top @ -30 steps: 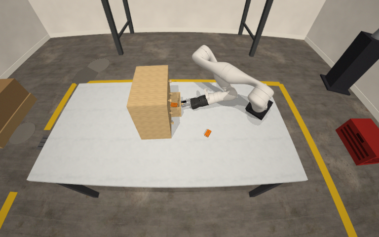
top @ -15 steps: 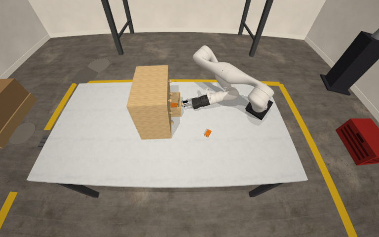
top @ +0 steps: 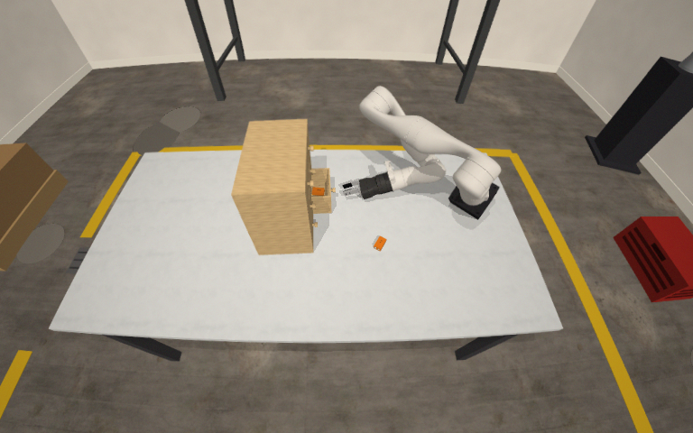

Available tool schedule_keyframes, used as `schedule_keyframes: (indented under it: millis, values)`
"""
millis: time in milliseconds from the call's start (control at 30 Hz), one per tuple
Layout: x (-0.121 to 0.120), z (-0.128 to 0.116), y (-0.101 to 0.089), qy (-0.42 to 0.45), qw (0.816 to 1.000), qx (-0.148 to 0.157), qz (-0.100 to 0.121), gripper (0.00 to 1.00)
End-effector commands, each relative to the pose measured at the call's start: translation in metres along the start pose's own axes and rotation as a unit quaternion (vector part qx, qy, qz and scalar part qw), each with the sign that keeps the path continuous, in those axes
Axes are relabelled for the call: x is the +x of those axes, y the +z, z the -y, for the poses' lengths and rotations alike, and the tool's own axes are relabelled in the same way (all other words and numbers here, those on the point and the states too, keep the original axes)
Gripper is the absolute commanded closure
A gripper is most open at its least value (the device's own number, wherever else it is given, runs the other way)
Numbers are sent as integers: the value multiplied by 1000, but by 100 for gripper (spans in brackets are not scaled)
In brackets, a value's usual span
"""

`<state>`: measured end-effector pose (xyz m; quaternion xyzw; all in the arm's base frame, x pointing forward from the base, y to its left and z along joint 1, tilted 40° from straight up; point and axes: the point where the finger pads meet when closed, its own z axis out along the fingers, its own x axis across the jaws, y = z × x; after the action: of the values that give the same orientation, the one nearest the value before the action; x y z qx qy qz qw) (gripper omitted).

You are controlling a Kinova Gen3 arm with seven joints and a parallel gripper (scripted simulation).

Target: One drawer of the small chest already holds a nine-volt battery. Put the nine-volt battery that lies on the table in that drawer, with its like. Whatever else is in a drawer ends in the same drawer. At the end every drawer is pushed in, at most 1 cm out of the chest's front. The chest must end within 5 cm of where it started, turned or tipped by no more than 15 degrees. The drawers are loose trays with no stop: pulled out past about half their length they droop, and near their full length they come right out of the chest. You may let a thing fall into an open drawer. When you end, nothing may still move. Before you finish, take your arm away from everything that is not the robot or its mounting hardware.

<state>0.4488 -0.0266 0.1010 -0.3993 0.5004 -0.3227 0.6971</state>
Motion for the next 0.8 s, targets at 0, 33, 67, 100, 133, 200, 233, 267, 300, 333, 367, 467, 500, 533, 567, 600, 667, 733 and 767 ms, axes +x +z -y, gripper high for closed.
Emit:
schedule_keyframes:
  millis: [0,33,67,100,133,200,233,267,300,333,367,467,500,533,567,600,667,733,767]
  values:
    - [2,-4,-5,4,1000,-2,-4,33]
    - [2,-4,-5,4,1000,-2,-4,33]
    - [2,-4,-6,4,1000,-2,-4,33]
    - [2,-4,-6,4,1000,-2,-4,33]
    - [2,-4,-6,4,1000,-2,-4,33]
    - [2,-4,-6,4,1000,-2,-4,33]
    - [2,-4,-6,4,1000,-2,-4,33]
    - [2,-4,-6,4,1000,-2,-4,33]
    - [2,-3,-6,4,1000,-2,-4,33]
    - [2,-3,-7,4,1000,-2,-4,33]
    - [2,-2,-9,4,1000,-2,-4,33]
    - [2,3,-15,4,1000,-2,-4,33]
    - [2,5,-19,4,1000,-2,-4,33]
    - [2,8,-22,4,1000,-2,-4,33]
    - [2,11,-26,4,1000,-2,-4,33]
    - [2,14,-30,4,1000,-2,-4,33]
    - [2,20,-39,4,1000,-2,-4,33]
    - [2,23,-43,4,1000,-2,-4,33]
    - [2,23,-43,4,1000,-2,-4,33]
